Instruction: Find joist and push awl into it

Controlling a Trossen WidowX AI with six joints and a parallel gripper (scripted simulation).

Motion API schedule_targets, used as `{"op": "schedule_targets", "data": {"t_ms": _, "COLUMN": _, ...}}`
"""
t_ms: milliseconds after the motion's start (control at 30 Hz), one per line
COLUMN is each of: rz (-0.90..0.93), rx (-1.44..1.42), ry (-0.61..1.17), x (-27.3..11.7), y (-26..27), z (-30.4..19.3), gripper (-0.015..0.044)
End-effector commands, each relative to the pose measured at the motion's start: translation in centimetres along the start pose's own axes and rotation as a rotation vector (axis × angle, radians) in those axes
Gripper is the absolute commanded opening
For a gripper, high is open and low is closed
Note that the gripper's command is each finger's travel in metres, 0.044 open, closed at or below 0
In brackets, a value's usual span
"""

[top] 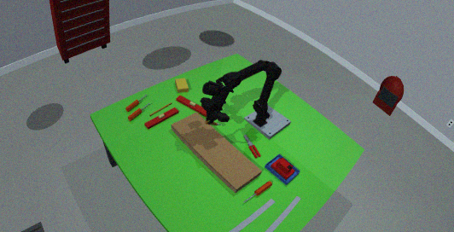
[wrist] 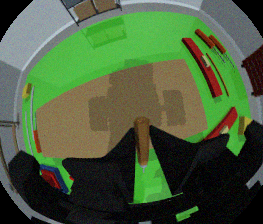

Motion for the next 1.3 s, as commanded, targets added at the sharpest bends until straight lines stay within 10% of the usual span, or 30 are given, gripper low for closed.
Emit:
{"op": "schedule_targets", "data": {"t_ms": 0, "rz": -0.010, "rx": 0.019, "ry": -0.131, "x": 0.4, "y": -0.4, "z": 0.1, "gripper": 0.0000}}
{"op": "schedule_targets", "data": {"t_ms": 1267, "rz": -0.173, "rx": -0.149, "ry": -0.990, "x": -2.3, "y": -1.5, "z": -1.7, "gripper": 0.0000}}
Point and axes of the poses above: the point midway between the two fingers, 35 mm back from their tips, its own x axis out along the fingers, its own y axis across the jaws, z = x × y, the point moved 8 cm from there along -x, back along the fingers, and after that the axes turned 13 degrees about -x, right-handed, at the moved point
